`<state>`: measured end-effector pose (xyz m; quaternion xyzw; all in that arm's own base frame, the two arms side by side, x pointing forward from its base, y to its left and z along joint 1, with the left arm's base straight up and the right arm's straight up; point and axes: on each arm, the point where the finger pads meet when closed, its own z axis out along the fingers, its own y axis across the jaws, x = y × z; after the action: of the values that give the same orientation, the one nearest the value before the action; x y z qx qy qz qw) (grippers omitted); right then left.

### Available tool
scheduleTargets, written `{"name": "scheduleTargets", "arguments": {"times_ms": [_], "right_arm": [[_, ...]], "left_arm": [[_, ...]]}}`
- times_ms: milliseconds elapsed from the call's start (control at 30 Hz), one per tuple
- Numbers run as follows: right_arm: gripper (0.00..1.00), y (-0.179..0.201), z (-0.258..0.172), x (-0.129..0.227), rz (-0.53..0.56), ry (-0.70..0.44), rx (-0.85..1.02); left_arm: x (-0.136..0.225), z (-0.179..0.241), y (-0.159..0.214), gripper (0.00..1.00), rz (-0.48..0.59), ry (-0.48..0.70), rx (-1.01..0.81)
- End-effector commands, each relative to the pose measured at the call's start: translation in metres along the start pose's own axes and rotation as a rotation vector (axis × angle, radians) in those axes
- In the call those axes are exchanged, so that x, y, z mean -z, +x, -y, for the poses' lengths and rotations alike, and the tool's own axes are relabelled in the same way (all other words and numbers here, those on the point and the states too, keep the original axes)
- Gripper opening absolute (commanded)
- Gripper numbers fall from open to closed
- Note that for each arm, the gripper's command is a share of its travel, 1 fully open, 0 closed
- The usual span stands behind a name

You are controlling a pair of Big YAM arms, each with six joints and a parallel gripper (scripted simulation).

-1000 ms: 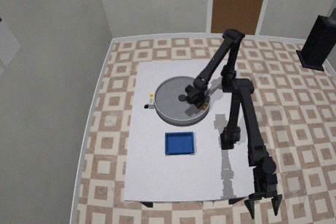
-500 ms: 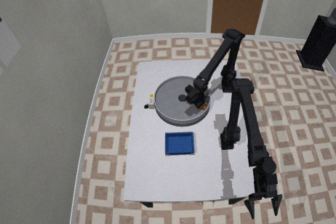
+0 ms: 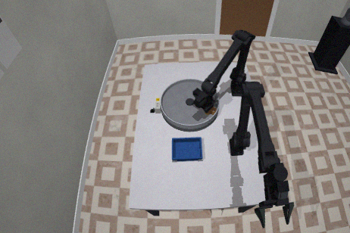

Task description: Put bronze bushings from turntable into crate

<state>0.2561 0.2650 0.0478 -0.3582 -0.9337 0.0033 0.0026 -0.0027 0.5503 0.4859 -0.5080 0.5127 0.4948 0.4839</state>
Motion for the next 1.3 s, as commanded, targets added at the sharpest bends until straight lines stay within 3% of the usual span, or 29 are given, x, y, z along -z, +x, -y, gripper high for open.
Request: {"name": "scheduleTargets", "arguments": {"times_ms": [0,100,133,1267], "right_arm": [[0.15,-0.0066,-0.0088,0.0050,0.003,-0.027,-0.011],[0.15,-0.0066,-0.0088,0.0050,0.003,-0.027,-0.011],[0.00,-0.0066,-0.0088,0.0050,0.003,-0.027,-0.011],[0.00,-0.0065,-0.0047,0.0039,0.003,-0.008,-0.011]], "left_arm": [[0.0060,-0.0032,-0.0143,1.00,0.042,-0.005,0.016],[0.0060,-0.0032,-0.0143,1.00,0.042,-0.005,0.016],[0.0060,-0.0032,-0.0143,1.00,0.042,-0.005,0.016],[0.0060,-0.0032,-0.0143,1.00,0.042,-0.005,0.016]]}}
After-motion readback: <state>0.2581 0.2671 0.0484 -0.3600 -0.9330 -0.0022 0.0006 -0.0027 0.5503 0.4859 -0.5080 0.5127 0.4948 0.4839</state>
